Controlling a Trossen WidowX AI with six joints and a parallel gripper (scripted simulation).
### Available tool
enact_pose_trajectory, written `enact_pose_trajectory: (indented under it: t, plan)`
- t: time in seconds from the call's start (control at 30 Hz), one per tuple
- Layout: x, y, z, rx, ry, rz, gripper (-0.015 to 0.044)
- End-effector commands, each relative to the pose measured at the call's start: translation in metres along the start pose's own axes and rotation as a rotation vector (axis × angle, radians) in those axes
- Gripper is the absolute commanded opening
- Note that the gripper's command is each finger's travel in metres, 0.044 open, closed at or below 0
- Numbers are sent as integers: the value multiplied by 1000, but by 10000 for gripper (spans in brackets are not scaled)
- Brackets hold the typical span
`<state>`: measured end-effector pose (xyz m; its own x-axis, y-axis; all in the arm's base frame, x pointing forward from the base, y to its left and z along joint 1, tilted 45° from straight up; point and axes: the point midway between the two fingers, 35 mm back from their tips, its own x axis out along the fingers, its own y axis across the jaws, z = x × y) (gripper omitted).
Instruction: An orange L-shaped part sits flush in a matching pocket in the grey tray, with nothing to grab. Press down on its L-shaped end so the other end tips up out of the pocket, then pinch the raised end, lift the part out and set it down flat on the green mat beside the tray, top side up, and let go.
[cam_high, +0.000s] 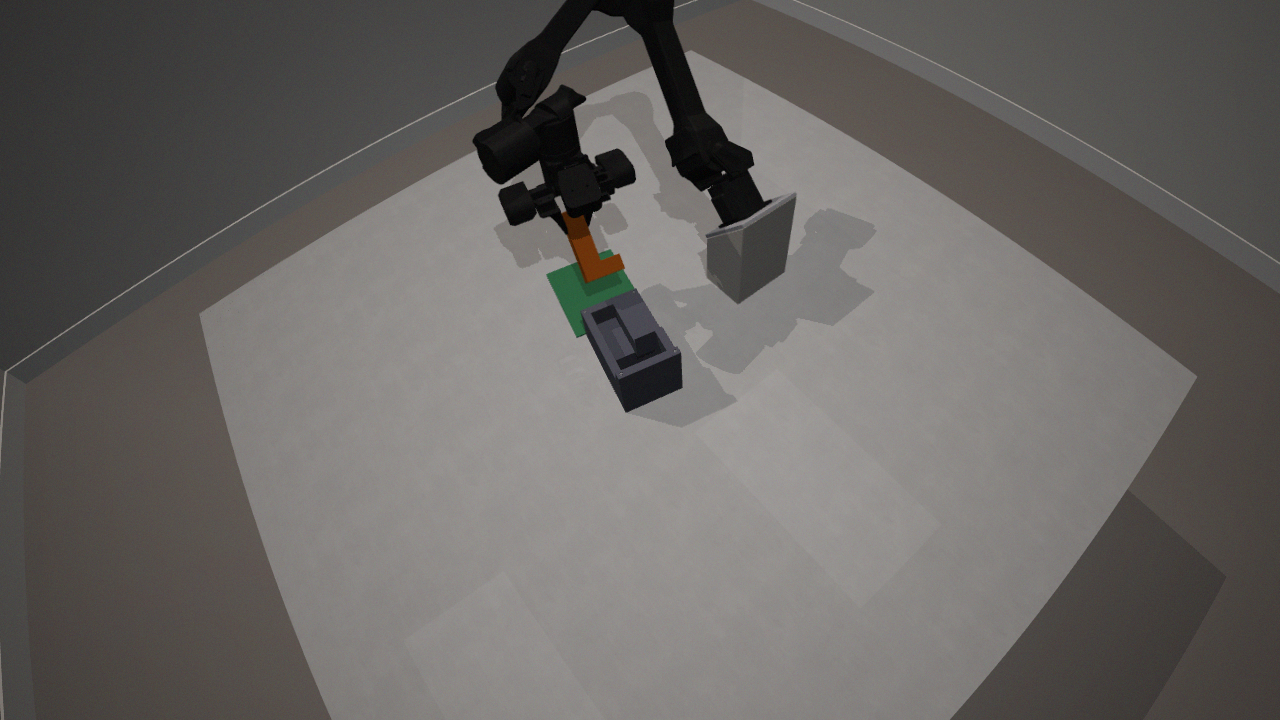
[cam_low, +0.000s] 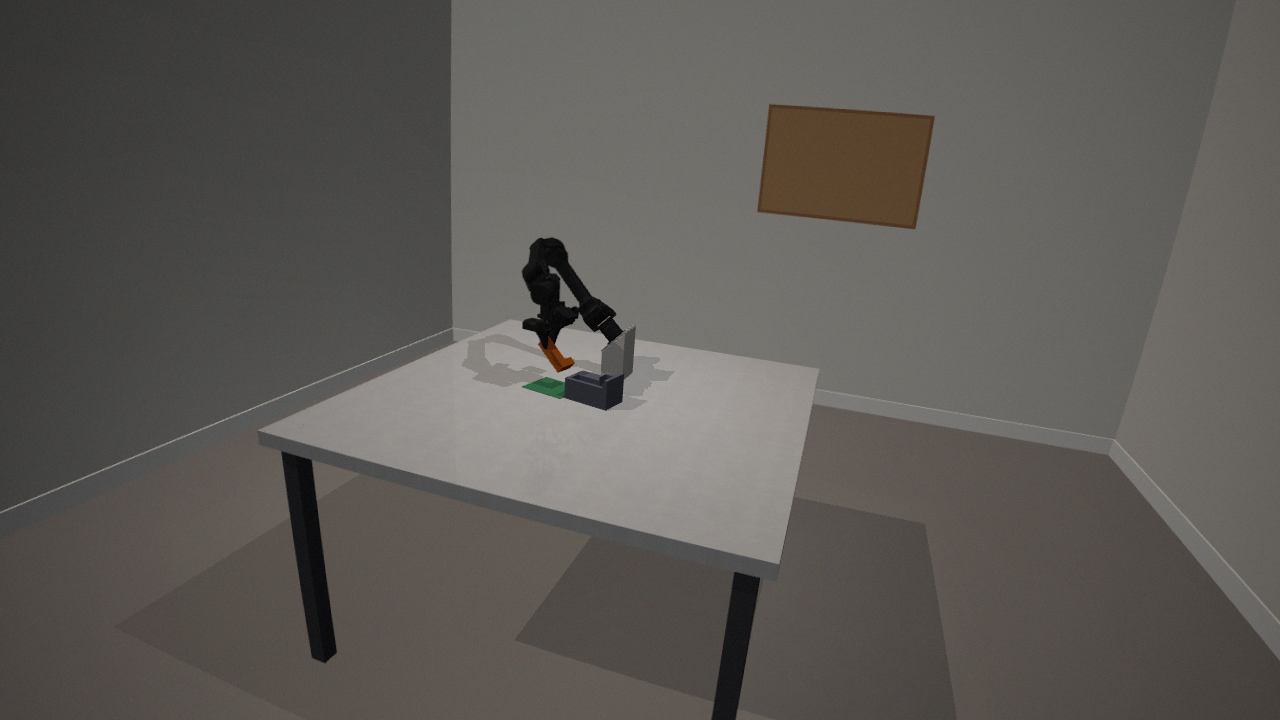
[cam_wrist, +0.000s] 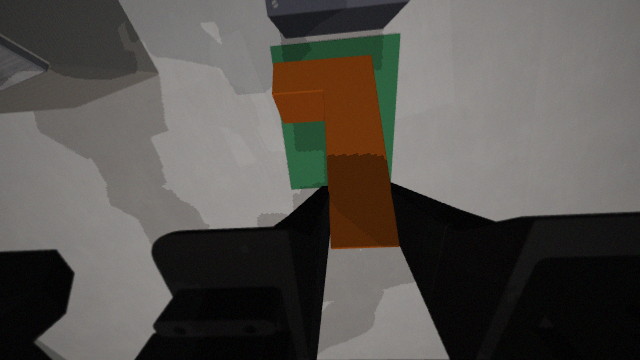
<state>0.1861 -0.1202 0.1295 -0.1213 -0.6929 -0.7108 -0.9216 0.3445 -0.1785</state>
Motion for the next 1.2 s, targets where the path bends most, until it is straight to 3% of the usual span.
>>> enact_pose_trajectory:
  t: [0.0, 1.17]
  plan:
    - [6, 2, 0, -10, 7, 3, 0]
    - [58, 2, -1, -9, 10, 2, 0]
